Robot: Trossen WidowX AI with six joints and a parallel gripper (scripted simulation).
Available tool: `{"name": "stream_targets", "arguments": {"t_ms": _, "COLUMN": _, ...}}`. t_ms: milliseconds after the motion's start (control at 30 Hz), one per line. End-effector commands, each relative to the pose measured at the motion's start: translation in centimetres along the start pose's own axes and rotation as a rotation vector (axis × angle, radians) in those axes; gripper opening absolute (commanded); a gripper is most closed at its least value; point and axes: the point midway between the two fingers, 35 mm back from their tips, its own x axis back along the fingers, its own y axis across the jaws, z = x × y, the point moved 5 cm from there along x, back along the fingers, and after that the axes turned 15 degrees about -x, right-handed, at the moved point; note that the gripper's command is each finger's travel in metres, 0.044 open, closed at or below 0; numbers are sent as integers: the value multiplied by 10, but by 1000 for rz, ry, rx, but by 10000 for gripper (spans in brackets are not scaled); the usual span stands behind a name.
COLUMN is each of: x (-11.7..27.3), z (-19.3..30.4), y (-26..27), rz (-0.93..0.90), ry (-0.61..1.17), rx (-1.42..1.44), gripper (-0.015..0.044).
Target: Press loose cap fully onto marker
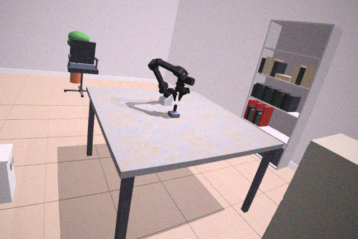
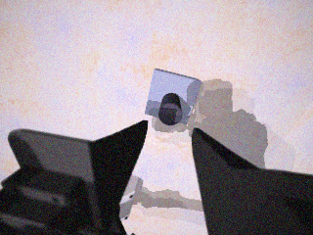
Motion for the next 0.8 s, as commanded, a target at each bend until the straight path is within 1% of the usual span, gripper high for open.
{"name": "stream_targets", "arguments": {"t_ms": 0, "x": -2, "z": 1, "y": 0, "rz": 6, "ry": 1, "rx": -112, "gripper": 99}}
{"name": "stream_targets", "arguments": {"t_ms": 133, "x": -2, "z": 1, "y": 0, "rz": 6, "ry": 1, "rx": -112, "gripper": 0}}
{"name": "stream_targets", "arguments": {"t_ms": 433, "x": -3, "z": 1, "y": 0, "rz": 6, "ry": 1, "rx": -112, "gripper": 0}}
{"name": "stream_targets", "arguments": {"t_ms": 767, "x": -16, "z": 1, "y": 0, "rz": 6, "ry": 0, "rx": -112, "gripper": 0}}
